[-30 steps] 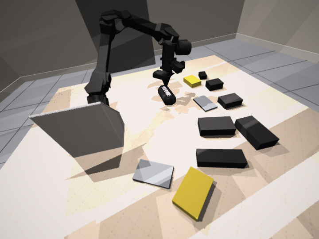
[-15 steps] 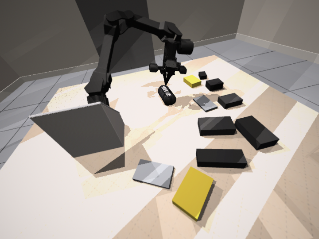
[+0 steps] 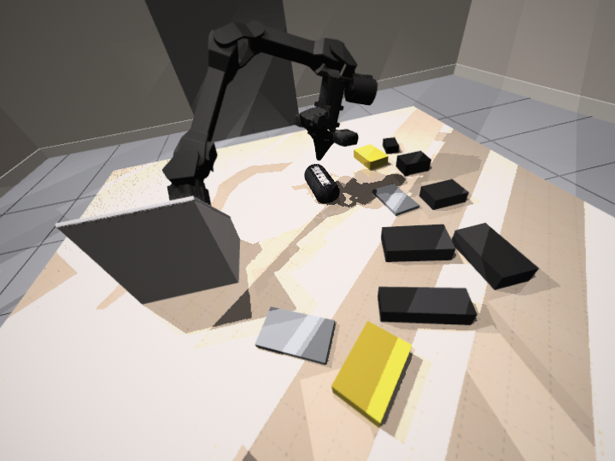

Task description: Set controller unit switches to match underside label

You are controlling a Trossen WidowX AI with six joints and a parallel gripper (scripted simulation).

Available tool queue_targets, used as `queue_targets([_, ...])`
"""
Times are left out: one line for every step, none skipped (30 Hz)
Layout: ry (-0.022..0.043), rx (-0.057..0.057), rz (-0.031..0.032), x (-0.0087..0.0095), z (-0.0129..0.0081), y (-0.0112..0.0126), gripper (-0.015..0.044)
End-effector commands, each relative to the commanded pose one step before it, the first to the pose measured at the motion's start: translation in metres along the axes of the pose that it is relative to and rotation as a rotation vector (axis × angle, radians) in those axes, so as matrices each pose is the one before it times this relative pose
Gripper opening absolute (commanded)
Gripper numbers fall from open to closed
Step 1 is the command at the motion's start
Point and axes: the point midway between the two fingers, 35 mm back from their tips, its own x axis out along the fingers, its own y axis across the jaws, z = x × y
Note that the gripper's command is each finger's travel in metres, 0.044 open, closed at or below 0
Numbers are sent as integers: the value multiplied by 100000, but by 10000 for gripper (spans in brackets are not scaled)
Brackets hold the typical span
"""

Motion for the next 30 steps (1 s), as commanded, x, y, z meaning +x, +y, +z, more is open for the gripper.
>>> queue_targets([-2074,30706,65,-468,-120,277,0])
queue_targets([0,0,0,0,0,0,0])
queue_targets([0,0,0,0,0,0,0])
queue_targets([0,0,0,0,0,0,0])
queue_targets([0,0,0,0,0,0,0])
queue_targets([0,0,0,0,0,0,0])
queue_targets([0,0,0,0,0,0,0])
queue_targets([0,0,0,0,0,0,0])
queue_targets([0,0,0,0,0,0,0])
queue_targets([0,0,0,0,0,0,0])
queue_targets([0,0,0,0,0,0,0])
queue_targets([0,0,0,0,0,0,0])
queue_targets([0,0,0,0,0,0,0])
queue_targets([0,0,0,0,0,0,0])
queue_targets([0,0,0,0,0,0,0])
queue_targets([0,0,0,0,0,0,0])
queue_targets([0,0,0,0,0,0,0])
queue_targets([0,0,0,0,0,0,0])
queue_targets([0,0,0,0,0,0,0])
queue_targets([0,0,0,0,0,0,0])
queue_targets([0,0,0,0,0,0,0])
queue_targets([0,0,0,0,0,0,0])
queue_targets([0,0,0,0,0,0,0])
queue_targets([0,0,0,0,0,0,26])
queue_targets([84,-1171,30,4,0,-9,53])
queue_targets([250,-3513,96,12,1,-28,79])
queue_targets([409,-5856,177,20,0,-46,105])
queue_targets([482,-7095,242,23,-3,-56,131])
queue_targets([466,-7097,271,23,-6,-57,157])
queue_targets([449,-7097,298,23,-10,-56,184])
